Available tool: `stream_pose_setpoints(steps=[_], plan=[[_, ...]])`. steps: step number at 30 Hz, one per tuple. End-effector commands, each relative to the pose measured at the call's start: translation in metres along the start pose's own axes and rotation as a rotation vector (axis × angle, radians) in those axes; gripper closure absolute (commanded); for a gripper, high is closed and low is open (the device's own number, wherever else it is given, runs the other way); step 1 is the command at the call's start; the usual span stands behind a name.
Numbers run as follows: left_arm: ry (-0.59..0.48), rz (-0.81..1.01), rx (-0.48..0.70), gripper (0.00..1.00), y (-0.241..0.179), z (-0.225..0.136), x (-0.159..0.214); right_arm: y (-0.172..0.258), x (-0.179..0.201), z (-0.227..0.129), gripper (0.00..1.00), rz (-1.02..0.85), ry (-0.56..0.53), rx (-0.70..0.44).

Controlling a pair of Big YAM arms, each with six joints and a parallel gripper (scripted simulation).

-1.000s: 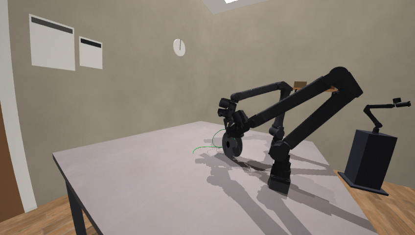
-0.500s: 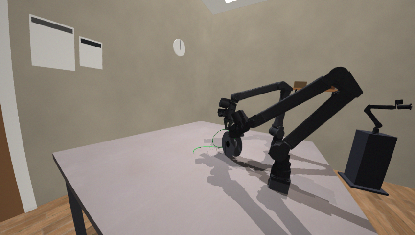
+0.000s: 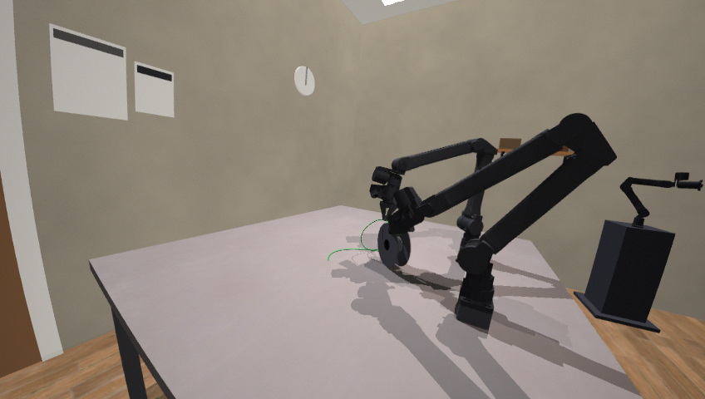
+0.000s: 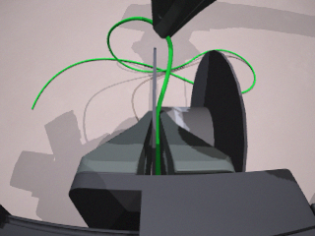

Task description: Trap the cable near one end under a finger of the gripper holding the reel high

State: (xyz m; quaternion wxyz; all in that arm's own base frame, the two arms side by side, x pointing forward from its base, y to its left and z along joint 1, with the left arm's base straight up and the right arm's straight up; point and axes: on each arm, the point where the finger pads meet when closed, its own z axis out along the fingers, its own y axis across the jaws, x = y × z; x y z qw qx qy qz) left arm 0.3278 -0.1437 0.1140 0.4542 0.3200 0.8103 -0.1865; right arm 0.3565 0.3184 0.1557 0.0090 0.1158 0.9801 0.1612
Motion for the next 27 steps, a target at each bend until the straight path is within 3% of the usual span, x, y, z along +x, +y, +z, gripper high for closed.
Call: stream_pose_setpoints(steps=[1, 11, 25, 27], plan=[[-0.036, 0.015, -0.014, 1.00, 0.0030, -0.0036, -0.0093, 0.0172, -0.0154, -0.0215, 1.00, -0.009, -0.031, -0.041], [-0.023, 0.009, -0.009, 1.00, 0.0012, -0.0023, -0.0012, 0.0165, -0.0160, -0.0204, 1.00, -0.007, -0.029, -0.038], [-0.021, 0.009, -0.009, 1.00, 0.0013, -0.0023, -0.0013, 0.0165, -0.0160, -0.0204, 0.72, -0.007, -0.030, -0.037], [-0.021, 0.009, -0.009, 1.00, 0.0013, -0.0023, -0.0013, 0.0165, -0.0160, -0.0204, 0.72, -0.007, -0.030, -0.037]])
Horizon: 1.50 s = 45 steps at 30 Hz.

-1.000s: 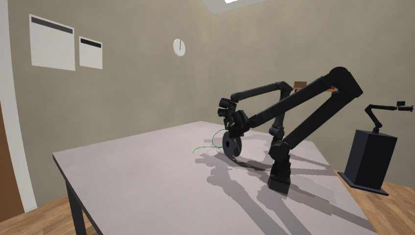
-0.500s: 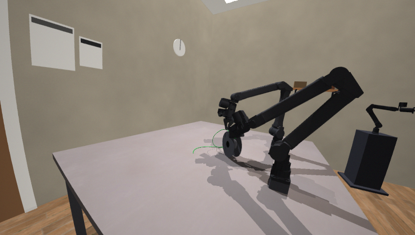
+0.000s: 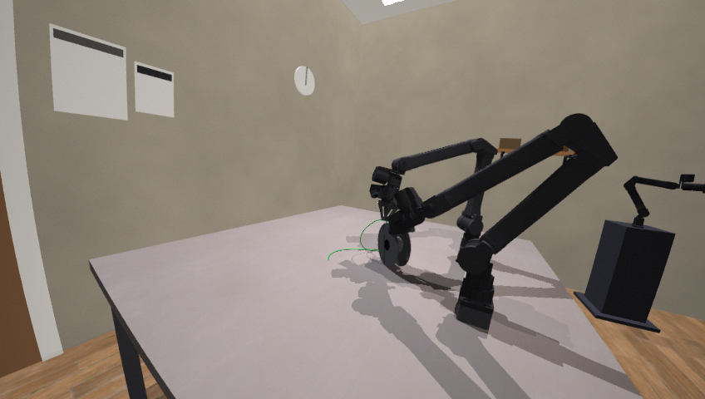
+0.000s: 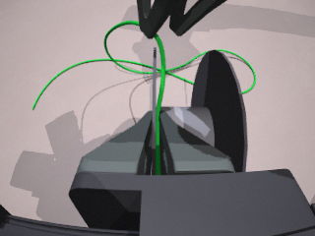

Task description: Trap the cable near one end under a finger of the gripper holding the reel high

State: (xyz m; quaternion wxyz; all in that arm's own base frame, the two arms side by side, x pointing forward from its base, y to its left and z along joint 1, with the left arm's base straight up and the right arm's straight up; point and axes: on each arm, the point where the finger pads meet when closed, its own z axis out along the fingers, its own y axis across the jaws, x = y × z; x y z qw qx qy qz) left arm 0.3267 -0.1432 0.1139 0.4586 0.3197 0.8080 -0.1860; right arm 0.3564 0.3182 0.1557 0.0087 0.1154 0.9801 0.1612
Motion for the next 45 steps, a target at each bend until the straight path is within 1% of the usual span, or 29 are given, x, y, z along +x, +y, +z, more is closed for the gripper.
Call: stream_pose_setpoints(steps=[1, 11, 20, 32, 36, 45], plan=[[-0.012, 0.005, -0.006, 1.00, 0.002, -0.001, -0.002, 0.017, -0.016, -0.020, 0.70, -0.006, -0.031, -0.037], [-0.012, 0.005, -0.006, 1.00, 0.002, -0.001, -0.002, 0.013, -0.025, -0.022, 0.70, -0.008, -0.021, -0.028], [-0.012, 0.005, -0.006, 1.00, 0.002, -0.001, -0.002, 0.010, -0.044, -0.045, 0.70, -0.009, -0.024, -0.031], [-0.012, 0.005, -0.006, 1.00, 0.002, -0.001, -0.002, -0.007, -0.085, -0.082, 0.70, -0.008, -0.021, -0.028], [-0.012, 0.005, -0.006, 1.00, 0.002, -0.001, -0.002, -0.004, -0.083, -0.084, 0.70, -0.019, -0.017, -0.028], [-0.012, 0.005, -0.006, 1.00, 0.002, -0.001, -0.002, -0.012, -0.097, -0.097, 0.70, -0.009, -0.023, -0.030]])
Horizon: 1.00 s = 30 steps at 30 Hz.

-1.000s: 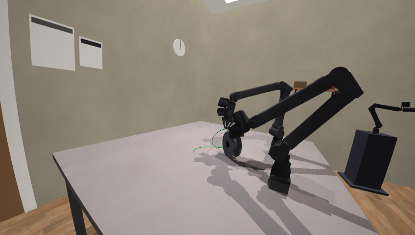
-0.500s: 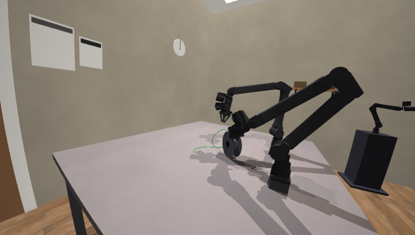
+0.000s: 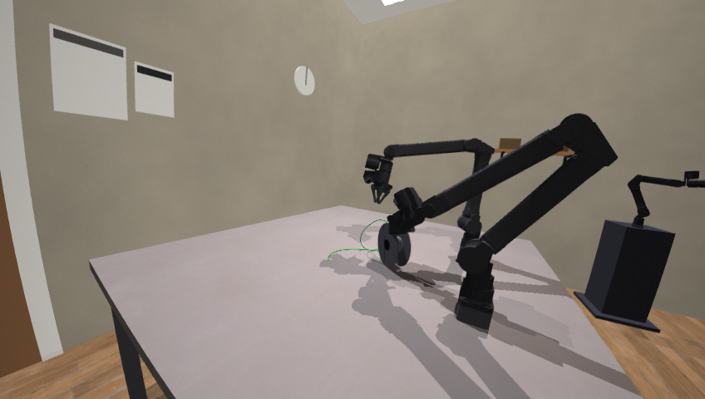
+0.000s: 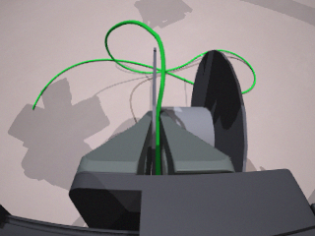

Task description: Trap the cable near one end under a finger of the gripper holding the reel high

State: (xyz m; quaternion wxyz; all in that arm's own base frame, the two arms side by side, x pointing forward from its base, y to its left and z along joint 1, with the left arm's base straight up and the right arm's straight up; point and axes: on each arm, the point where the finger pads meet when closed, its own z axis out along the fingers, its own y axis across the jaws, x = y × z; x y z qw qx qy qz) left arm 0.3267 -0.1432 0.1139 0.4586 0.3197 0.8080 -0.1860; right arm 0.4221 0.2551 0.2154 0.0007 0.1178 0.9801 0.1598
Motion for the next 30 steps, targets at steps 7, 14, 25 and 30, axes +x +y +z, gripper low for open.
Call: stream_pose_setpoints(steps=[7, 14, 25, 30], plan=[[-0.012, 0.005, -0.006, 1.00, 0.002, -0.001, -0.002, 0.024, -0.011, -0.027, 0.70, -0.030, -0.048, -0.046], [-0.012, 0.005, -0.005, 1.00, 0.002, -0.001, -0.002, 0.021, -0.003, -0.024, 0.70, -0.024, -0.058, -0.051], [-0.011, 0.005, -0.005, 1.00, 0.002, -0.003, -0.007, 0.016, -0.005, -0.018, 0.70, -0.029, -0.054, -0.044], [-0.038, 0.020, -0.014, 1.00, 0.008, -0.006, -0.029, 0.009, -0.011, -0.025, 0.70, -0.030, -0.076, -0.053]])
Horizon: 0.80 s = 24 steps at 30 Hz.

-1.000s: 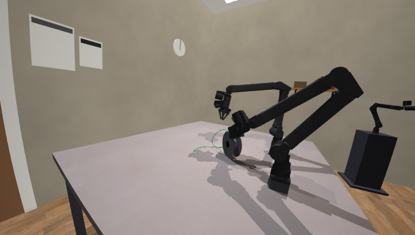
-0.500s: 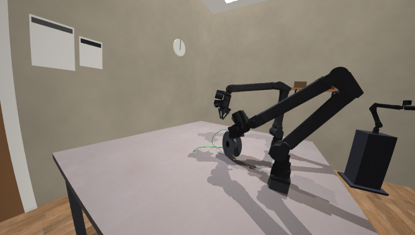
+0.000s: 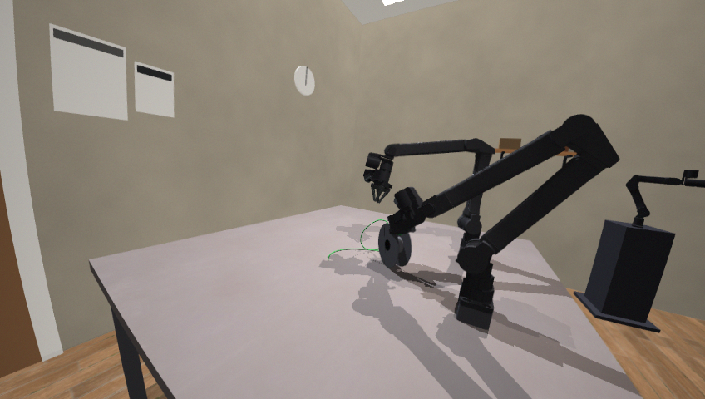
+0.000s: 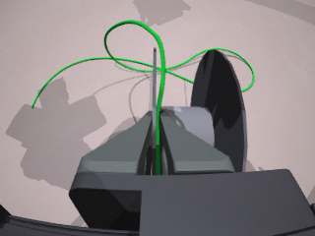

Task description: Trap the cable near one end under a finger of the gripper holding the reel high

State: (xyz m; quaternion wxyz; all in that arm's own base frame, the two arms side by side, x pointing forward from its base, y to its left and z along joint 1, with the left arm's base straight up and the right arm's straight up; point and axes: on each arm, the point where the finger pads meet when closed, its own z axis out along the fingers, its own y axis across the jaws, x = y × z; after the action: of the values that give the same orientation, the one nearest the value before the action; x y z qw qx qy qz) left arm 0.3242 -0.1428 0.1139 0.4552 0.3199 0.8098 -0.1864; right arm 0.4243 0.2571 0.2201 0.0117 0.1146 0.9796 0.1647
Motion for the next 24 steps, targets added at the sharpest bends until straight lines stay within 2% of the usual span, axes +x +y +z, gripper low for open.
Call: stream_pose_setpoints(steps=[1, 13, 24], plan=[[-0.044, 0.022, -0.016, 1.00, 0.010, -0.005, -0.032, 0.006, -0.012, -0.022, 0.70, -0.022, -0.061, -0.042], [-0.044, 0.022, -0.016, 1.00, 0.008, -0.017, -0.049, -0.001, -0.026, -0.029, 0.70, -0.056, -0.133, -0.069], [-0.044, 0.022, -0.016, 1.00, 0.007, -0.036, -0.078, -0.010, -0.061, -0.056, 0.70, -0.129, -0.309, -0.123]])
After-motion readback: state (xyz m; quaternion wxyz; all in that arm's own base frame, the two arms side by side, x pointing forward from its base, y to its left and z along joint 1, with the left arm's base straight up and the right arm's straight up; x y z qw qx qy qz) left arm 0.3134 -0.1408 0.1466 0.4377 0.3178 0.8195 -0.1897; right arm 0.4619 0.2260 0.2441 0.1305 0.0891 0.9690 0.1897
